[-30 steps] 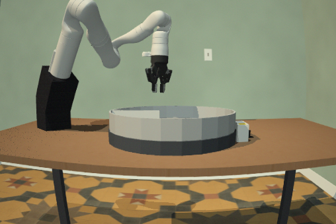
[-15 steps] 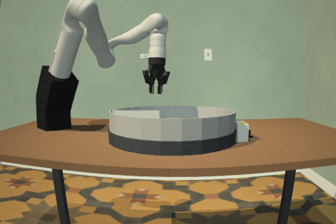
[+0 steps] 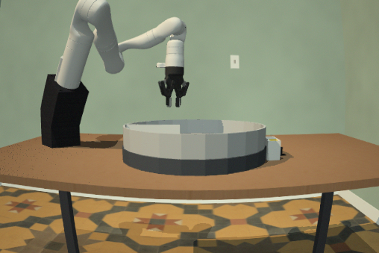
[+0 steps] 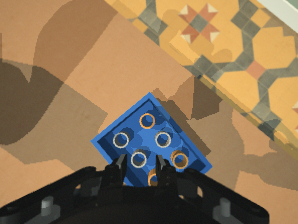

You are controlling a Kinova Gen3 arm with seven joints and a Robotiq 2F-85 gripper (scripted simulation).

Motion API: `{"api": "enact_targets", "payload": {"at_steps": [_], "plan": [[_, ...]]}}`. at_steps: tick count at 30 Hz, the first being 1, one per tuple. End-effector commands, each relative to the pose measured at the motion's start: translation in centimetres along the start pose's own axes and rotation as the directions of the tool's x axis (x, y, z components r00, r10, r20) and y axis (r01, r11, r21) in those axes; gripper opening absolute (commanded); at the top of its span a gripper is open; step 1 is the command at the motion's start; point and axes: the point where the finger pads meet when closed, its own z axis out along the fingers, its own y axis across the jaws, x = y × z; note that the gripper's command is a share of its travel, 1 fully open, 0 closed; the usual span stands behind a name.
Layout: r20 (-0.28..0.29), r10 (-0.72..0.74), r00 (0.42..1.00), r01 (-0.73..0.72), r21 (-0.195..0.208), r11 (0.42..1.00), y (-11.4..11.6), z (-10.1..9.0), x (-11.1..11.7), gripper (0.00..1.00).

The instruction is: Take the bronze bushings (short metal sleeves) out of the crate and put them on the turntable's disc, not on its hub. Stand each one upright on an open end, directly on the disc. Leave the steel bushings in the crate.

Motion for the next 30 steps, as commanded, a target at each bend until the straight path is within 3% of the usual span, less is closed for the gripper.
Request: {"api": "enact_targets", "payload": {"at_steps": [1,30], "plan": [[0.004,-0.011,1.0,0.011,-0.014,1.0,0.4,-0.1,0.6,0.39],[0.002,0.049,0.999,-0.049,-0.023,0.999,0.8,0.4,3.3,0.39]]}}
